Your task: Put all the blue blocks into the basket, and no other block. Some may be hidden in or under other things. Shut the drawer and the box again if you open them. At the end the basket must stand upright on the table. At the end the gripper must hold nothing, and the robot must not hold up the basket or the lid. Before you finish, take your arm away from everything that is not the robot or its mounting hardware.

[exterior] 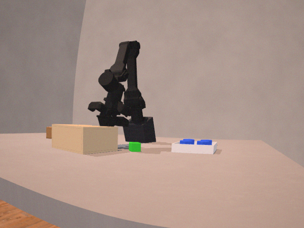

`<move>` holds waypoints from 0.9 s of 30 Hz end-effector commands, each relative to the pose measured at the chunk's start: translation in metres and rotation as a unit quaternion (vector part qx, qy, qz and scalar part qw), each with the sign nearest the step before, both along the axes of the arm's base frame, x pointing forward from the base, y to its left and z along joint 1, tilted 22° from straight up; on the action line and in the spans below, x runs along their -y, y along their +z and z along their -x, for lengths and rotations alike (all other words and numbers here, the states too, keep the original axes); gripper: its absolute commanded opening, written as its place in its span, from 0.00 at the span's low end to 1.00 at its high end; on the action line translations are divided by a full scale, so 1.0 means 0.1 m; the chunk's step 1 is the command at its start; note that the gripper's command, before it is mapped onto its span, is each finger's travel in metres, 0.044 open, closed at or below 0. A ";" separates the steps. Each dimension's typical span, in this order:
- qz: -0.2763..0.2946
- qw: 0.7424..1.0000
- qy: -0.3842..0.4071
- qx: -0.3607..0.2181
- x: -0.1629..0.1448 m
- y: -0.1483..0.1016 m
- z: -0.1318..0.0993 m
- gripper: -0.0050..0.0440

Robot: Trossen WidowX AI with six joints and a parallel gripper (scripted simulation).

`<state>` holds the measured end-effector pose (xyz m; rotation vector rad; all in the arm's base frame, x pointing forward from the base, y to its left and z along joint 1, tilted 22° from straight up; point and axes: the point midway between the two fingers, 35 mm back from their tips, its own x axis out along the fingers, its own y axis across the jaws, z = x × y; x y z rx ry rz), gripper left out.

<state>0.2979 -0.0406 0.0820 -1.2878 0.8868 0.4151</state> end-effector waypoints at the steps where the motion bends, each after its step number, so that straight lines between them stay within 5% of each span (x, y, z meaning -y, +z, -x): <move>1: 0.003 1.000 -0.001 0.010 0.03 0.04 -0.07 0.10; 21: 0.003 1.000 -0.001 0.010 0.03 0.04 -0.07 0.10; 22: 0.003 1.000 -0.001 0.010 0.00 0.01 0.01 0.40; 27: 0.003 1.000 -0.001 0.010 0.00 0.01 0.01 0.40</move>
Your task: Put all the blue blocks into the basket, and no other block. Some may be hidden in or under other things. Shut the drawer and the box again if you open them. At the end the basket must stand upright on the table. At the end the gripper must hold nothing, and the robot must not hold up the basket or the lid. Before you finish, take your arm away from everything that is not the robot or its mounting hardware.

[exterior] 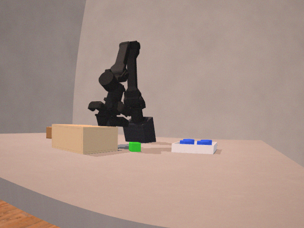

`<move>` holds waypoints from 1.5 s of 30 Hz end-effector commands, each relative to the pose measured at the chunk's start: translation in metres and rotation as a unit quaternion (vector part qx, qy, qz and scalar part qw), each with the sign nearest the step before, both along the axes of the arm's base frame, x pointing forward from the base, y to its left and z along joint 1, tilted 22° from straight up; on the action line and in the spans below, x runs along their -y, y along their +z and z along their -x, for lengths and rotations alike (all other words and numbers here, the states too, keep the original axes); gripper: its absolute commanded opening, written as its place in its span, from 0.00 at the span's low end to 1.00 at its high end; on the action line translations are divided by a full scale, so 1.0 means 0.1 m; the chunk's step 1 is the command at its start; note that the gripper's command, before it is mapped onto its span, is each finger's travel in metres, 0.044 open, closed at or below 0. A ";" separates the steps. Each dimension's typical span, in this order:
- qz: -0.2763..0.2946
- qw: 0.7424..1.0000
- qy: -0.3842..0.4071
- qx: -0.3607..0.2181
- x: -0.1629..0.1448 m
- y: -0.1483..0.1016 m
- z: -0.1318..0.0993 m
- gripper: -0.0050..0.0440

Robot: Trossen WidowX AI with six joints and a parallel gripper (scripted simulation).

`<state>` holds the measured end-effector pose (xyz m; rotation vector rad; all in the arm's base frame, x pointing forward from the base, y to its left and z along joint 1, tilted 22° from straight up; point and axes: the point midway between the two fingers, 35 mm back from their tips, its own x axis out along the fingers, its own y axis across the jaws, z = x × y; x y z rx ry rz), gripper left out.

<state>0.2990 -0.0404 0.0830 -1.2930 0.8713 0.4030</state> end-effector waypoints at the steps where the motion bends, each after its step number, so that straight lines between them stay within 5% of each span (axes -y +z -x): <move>1: 0.001 1.000 -0.002 0.001 0.00 0.00 0.02 0.40; 41: 0.001 1.000 -0.002 0.001 -0.15 0.52 0.47 0.40; 42: -0.017 0.999 -0.029 0.000 -0.15 0.56 0.56 1.00; 45: -0.083 0.991 -0.104 -0.008 -0.13 0.57 0.68 1.00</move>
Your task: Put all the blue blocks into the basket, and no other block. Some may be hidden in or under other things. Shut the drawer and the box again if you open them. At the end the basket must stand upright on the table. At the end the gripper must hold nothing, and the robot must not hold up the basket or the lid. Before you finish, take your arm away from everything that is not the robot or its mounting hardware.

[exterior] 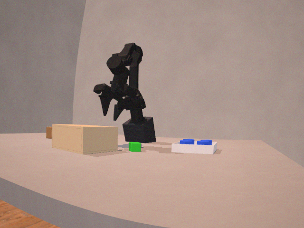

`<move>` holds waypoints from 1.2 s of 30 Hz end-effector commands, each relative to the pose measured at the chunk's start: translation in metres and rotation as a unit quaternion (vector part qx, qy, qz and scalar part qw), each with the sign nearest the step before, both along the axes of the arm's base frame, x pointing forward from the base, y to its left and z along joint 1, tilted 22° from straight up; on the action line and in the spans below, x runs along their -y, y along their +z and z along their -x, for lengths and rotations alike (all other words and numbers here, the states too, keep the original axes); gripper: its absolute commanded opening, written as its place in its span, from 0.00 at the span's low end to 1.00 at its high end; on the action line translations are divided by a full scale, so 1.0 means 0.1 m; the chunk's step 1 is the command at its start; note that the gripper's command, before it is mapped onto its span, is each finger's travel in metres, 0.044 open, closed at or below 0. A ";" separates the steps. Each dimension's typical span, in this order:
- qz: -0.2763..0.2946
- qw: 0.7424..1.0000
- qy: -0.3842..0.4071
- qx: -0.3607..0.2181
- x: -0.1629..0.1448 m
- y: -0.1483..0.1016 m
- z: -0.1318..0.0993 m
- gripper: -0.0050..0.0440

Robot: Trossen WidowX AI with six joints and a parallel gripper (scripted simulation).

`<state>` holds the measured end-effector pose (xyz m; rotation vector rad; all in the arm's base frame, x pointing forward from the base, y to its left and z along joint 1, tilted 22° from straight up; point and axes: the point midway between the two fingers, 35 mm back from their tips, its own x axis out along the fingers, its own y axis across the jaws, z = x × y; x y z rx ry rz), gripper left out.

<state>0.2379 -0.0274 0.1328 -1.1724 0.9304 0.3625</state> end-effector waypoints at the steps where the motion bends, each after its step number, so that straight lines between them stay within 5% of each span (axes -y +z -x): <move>1: -0.067 0.995 -0.078 0.002 0.01 0.12 0.16 1.00; 8: -0.200 0.944 -0.262 -0.008 0.00 0.22 0.39 1.00; 10: -0.200 0.944 -0.262 -0.008 0.00 0.22 0.39 1.00; 20: -0.334 0.792 -0.511 -0.017 -0.02 0.37 0.70 1.00; 36: -0.334 0.792 -0.511 -0.017 -0.02 0.37 0.70 1.00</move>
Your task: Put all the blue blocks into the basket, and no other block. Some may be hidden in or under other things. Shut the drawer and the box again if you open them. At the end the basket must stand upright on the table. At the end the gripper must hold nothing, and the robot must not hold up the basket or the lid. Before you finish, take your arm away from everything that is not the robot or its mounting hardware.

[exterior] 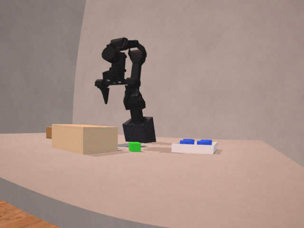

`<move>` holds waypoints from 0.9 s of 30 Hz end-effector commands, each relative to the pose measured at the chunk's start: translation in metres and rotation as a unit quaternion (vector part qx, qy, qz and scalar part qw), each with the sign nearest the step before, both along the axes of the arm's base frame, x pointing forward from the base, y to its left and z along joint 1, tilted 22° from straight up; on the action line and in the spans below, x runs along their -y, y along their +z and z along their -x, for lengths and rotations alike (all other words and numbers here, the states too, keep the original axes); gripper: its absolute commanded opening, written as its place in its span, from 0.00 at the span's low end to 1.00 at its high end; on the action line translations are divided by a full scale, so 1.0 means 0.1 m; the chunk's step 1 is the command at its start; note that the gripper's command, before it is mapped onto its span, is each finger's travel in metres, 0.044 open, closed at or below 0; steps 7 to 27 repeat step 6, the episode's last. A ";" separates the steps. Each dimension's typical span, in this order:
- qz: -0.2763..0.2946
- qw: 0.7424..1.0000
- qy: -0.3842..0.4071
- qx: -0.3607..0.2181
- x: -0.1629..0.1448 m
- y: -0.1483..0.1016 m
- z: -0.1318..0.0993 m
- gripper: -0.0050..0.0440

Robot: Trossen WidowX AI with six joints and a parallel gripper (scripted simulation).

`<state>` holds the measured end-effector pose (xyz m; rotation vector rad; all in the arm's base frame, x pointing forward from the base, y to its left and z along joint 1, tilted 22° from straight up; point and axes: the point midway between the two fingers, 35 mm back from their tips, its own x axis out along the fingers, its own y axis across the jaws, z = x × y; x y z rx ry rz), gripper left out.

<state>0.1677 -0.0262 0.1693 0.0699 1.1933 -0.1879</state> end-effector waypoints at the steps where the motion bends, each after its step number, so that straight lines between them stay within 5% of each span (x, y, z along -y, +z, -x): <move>1: -0.004 1.000 -0.002 0.000 -0.01 0.00 0.00 1.00; 27: -0.004 1.000 -0.002 0.000 -0.01 0.00 0.00 1.00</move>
